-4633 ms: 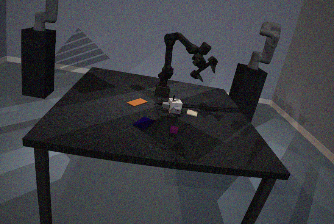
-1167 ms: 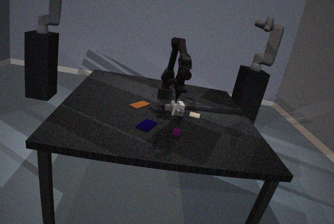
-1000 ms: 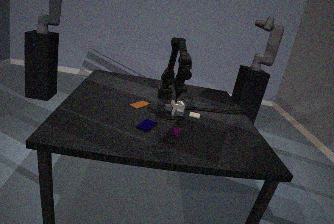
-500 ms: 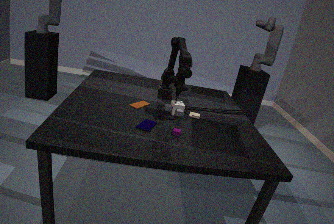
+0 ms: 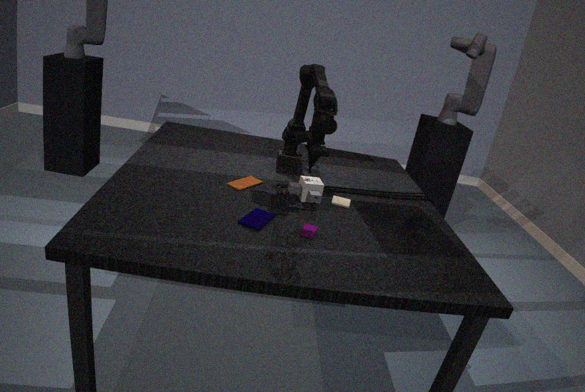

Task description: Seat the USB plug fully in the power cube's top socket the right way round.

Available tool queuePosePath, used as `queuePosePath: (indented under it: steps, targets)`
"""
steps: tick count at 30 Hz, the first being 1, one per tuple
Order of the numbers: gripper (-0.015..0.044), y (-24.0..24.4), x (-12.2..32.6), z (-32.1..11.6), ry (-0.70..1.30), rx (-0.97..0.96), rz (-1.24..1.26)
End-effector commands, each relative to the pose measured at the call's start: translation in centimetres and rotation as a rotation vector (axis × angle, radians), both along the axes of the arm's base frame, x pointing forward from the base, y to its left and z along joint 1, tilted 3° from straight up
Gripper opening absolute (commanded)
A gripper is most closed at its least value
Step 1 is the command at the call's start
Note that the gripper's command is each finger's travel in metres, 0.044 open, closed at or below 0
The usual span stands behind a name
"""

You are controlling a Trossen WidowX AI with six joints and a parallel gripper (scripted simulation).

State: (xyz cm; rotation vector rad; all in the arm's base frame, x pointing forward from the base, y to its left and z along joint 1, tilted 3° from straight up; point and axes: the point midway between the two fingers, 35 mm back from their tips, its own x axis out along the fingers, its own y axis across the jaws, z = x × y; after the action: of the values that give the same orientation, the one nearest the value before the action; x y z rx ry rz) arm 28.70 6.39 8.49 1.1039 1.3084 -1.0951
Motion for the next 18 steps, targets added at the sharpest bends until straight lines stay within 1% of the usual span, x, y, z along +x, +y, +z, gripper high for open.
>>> queuePosePath:
  steps: [1,9,18]
  targets:
    - [0.0,0.0,0.06,0.35,-0.001,0.0,0.002]
    - [0.0,-0.01,0.04,0.52,-0.001,0.0,0.017]
    - [0.0,-0.01,0.01,0.41,-0.005,0.004,0.219]
